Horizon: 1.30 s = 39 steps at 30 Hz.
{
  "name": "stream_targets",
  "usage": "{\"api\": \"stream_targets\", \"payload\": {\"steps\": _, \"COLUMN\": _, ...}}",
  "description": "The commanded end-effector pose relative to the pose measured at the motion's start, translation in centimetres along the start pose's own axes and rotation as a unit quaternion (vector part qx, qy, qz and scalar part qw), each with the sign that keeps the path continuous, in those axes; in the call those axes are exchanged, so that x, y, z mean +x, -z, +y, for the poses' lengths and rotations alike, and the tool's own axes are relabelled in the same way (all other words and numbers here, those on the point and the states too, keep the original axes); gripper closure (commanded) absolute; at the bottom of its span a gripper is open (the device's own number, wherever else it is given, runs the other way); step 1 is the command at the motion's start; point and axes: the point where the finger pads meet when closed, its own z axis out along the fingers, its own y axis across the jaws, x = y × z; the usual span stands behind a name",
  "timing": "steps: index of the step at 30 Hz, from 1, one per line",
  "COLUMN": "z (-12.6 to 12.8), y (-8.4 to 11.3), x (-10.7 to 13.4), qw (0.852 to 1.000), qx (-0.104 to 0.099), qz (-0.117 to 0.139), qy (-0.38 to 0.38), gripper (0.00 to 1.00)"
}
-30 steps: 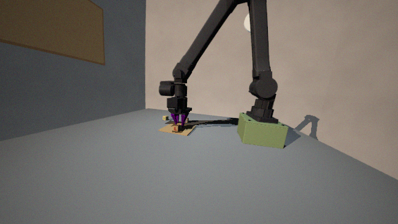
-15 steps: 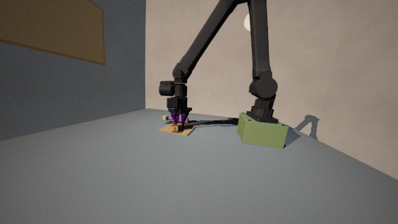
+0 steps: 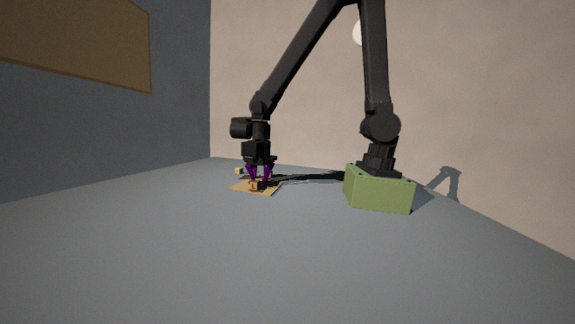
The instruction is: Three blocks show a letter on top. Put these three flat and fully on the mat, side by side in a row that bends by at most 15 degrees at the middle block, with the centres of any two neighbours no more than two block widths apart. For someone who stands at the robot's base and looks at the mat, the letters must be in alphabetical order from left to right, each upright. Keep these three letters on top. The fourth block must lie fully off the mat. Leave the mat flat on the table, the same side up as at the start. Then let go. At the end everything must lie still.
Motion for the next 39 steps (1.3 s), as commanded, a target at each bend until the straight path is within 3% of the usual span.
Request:
{"api": "stream_targets", "payload": {"steps": 1, "z": -3.3, "y": 1.2, "x": -0.3, "qw": 0.999, "qx": 0.034, "qz": -0.001, "qy": 0.000, "gripper": 0.61}}
{"api": "stream_targets", "payload": {"steps": 7, "z": -3.3, "y": 1.2, "x": -0.3, "qw": 0.999, "qx": 0.034, "qz": -0.001, "qy": 0.000, "gripper": 0.61}}
{"api": "stream_targets", "payload": {"steps": 8, "z": -3.3, "y": 1.2, "x": -0.3, "qw": 0.999, "qx": 0.034, "qz": -0.001, "qy": 0.000, "gripper": 0.55}}
{"api": "stream_targets", "payload": {"steps": 24, "z": -3.3, "y": 1.3, "x": -0.3, "qw": 0.999, "qx": 0.035, "qz": -0.001, "qy": 0.000, "gripper": 0.55}}
{"api": "stream_targets", "payload": {"steps": 39, "z": -3.2, "y": 2.9, "x": -0.3, "qw": 0.999, "qx": 0.036, "qz": -0.001, "qy": 0.000, "gripper": 0.55}}
